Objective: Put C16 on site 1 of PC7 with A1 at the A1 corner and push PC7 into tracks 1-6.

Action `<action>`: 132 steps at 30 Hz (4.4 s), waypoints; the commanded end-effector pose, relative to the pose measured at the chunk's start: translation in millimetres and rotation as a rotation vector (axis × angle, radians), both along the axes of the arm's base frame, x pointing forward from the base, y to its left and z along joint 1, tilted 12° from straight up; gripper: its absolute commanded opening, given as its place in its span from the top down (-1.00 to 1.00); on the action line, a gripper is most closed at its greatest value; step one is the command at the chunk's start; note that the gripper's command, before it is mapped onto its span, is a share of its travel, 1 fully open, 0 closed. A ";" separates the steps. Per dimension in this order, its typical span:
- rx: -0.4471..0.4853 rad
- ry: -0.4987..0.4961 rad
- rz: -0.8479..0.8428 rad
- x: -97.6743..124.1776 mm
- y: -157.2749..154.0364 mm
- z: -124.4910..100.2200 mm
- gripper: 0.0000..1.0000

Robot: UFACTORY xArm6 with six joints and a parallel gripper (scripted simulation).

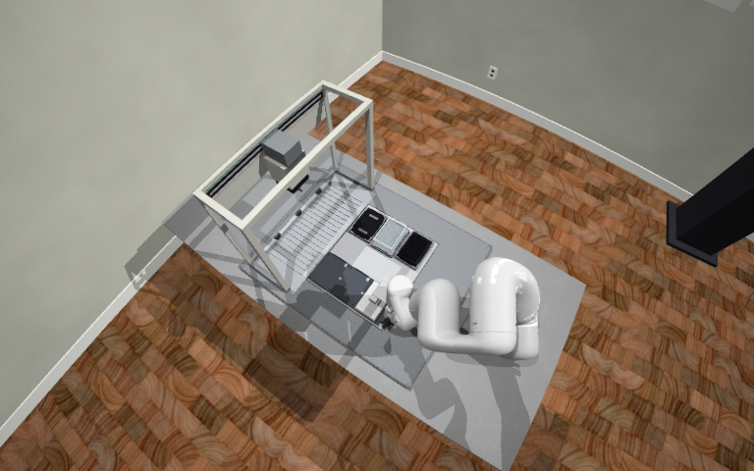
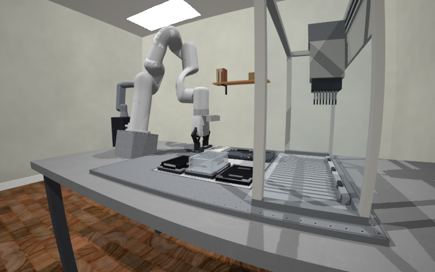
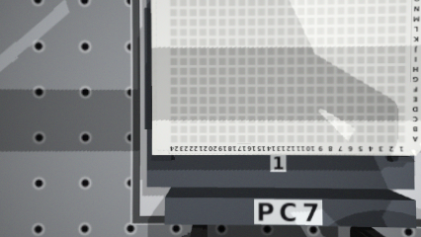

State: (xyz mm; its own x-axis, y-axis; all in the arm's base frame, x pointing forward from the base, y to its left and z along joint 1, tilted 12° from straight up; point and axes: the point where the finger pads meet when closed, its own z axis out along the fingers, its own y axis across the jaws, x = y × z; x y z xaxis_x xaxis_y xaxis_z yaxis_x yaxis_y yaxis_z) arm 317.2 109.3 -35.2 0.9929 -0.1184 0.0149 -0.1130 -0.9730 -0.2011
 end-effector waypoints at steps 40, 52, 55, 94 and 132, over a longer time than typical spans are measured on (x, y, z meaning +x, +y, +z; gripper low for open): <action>0.001 -0.004 0.000 23.1 -1.4 -4.0 -0.63; 0.001 -0.004 0.000 33.1 -2.6 -3.8 -0.63; 0.001 -0.004 0.000 36.1 -3.0 -3.7 -0.63; 0.001 -0.004 0.000 70.9 -7.2 -3.1 -0.63; 0.001 -0.004 0.000 102.8 -11.0 -2.4 -0.63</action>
